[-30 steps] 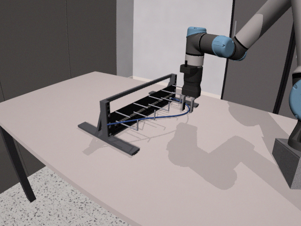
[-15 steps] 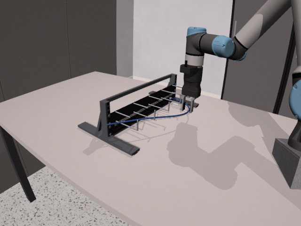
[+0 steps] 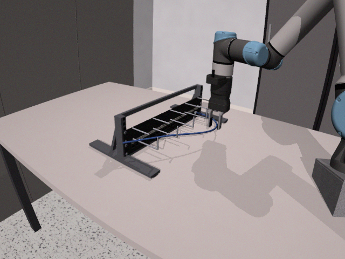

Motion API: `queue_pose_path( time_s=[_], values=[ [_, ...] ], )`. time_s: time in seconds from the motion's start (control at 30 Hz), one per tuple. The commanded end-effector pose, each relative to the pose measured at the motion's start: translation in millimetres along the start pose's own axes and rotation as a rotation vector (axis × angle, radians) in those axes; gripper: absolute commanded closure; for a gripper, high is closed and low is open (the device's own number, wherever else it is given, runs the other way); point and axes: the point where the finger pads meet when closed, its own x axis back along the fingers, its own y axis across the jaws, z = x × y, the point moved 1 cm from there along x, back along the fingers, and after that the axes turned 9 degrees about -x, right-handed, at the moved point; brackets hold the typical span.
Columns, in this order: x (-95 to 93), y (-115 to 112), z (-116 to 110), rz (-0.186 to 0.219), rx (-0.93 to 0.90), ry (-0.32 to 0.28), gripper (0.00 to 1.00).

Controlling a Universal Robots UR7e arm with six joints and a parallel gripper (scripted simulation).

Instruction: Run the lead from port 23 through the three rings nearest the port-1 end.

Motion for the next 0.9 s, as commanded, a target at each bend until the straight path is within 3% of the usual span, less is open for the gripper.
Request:
queue_pose_path(
  time_s=[0.0,0.87],
  values=[
    [-0.4,0,0,-0.001,0.000,0.000,0.33],
    [-14.3,0,0,-0.001,0.000,0.000,0.33]
  ],
)
